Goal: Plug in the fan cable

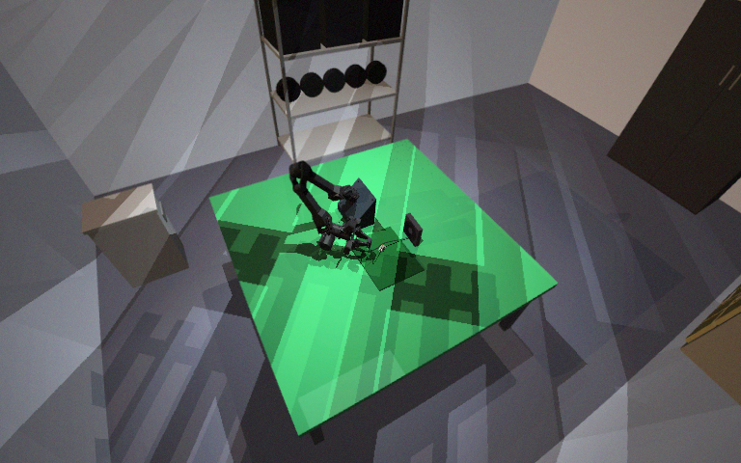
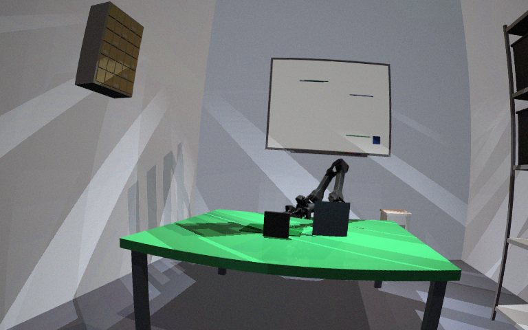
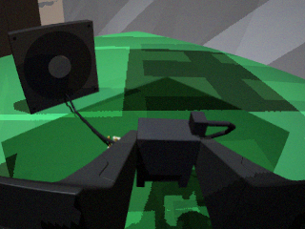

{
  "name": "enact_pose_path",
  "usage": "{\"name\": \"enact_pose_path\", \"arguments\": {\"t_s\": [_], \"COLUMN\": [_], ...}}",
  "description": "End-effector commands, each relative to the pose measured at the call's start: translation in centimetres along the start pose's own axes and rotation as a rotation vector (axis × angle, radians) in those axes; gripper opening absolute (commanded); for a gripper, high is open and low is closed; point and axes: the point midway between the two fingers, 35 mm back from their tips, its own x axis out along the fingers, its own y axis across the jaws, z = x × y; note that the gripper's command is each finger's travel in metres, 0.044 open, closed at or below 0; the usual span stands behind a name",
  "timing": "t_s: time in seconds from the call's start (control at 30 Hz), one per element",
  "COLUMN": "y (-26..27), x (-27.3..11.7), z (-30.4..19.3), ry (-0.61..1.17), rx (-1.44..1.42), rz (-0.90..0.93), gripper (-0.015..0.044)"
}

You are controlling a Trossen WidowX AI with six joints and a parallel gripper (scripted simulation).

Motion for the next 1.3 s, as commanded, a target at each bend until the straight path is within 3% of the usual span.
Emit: {"name": "enact_pose_path", "arguments": {"t_s": [0.0,1.27], "y": [0.0,-0.1], "x": [-0.1,0.4], "z": [0.4,-0.8], "ry": [0.005,0.0], "rx": [0.006,0.007], "rz": [0.003,0.01], "gripper": [0.0,0.0]}}
